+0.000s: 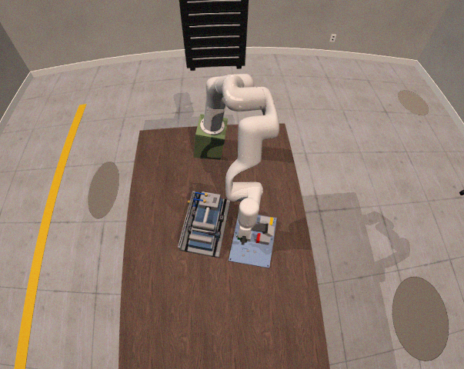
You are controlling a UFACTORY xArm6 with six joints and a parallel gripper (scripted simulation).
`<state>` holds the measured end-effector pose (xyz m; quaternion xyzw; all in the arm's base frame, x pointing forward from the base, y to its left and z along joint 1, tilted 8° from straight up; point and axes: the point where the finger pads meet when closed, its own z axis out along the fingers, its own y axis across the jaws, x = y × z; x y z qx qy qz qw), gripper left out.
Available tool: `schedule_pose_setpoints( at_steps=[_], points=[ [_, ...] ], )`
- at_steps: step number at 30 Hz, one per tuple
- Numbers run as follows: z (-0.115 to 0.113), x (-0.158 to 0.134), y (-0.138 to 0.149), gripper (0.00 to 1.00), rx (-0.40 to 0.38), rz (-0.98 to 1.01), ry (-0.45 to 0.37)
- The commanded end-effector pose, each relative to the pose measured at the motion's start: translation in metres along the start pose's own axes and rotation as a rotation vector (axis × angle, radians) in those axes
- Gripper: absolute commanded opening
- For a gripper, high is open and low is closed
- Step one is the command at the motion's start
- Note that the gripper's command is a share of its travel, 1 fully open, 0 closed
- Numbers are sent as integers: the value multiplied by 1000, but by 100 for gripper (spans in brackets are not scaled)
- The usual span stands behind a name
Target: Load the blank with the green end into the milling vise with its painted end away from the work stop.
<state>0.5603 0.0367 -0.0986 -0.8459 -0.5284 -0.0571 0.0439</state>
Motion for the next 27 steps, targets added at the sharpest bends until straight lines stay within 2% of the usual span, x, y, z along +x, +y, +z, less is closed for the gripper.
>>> schedule_pose_setpoints(
  at_steps=[1, 27],
  points=[
    [-3, 1, 2, 72, -4, 0, 2],
    [-5, 1, 2, 72, -4, 0, 2]
  ],
)
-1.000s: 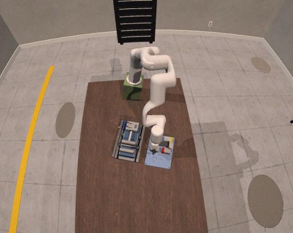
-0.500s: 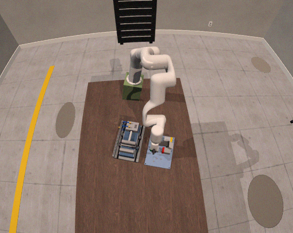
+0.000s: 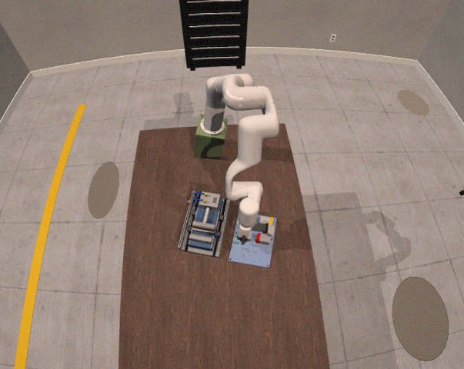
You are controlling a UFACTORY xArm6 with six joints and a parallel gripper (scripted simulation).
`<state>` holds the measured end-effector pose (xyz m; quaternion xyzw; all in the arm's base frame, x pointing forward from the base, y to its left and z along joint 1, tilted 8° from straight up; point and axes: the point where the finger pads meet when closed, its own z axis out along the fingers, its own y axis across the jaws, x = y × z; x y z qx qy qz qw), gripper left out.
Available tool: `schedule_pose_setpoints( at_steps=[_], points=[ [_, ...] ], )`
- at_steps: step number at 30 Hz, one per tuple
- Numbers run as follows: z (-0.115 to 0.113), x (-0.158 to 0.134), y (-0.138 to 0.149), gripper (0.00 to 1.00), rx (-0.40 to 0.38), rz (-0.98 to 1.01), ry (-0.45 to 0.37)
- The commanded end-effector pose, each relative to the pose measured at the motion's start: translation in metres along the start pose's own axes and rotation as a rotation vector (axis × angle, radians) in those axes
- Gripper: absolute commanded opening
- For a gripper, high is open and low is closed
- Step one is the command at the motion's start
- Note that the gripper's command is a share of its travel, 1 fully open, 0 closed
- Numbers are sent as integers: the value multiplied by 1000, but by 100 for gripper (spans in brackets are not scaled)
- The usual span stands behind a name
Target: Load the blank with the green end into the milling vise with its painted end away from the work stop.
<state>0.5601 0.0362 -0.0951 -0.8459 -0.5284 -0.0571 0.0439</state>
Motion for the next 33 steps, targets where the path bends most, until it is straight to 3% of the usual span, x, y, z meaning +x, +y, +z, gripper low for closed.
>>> schedule_pose_setpoints(
  at_steps=[1, 33],
  points=[
    [-1, 1, 2, 72, -4, 0, 2],
    [11, 1, 2, 72, -4, 0, 2]
  ],
)
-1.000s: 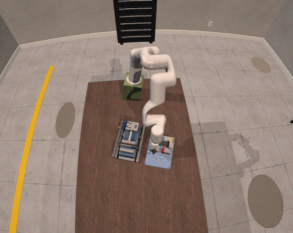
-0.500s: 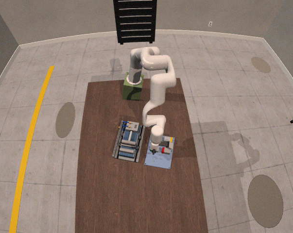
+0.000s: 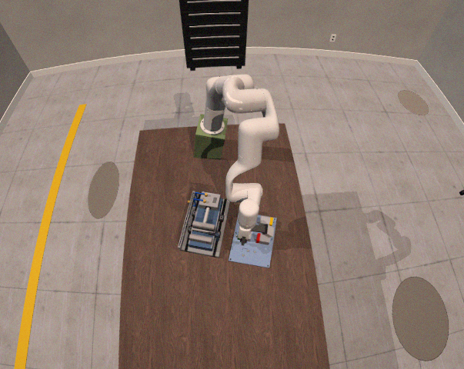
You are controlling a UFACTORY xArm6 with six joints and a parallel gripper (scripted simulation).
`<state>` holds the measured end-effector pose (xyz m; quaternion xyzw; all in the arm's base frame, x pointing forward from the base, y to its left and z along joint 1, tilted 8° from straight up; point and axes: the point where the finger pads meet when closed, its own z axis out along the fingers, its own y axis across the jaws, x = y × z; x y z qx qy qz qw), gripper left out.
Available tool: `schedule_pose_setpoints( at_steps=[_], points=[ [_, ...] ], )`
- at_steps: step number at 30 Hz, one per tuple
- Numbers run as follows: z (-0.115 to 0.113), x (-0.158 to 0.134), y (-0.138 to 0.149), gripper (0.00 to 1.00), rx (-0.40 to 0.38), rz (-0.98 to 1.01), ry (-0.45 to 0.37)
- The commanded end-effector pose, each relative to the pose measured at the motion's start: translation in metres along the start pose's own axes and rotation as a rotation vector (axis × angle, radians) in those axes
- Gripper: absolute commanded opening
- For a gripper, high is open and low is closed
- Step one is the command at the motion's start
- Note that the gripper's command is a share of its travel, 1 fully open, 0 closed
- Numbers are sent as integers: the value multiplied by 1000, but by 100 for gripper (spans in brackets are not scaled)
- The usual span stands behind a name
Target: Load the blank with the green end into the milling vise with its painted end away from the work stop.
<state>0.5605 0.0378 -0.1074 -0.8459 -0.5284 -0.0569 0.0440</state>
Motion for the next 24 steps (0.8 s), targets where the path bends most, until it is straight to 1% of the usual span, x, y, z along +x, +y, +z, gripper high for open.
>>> schedule_pose_setpoints(
  at_steps=[1, 11, 24],
  points=[
    [-2, 1, 2, 72, -4, 0, 2],
    [2, 1, 2, 72, -4, 0, 2],
    [1, 1, 2, 72, -4, 0, 2]
  ],
)
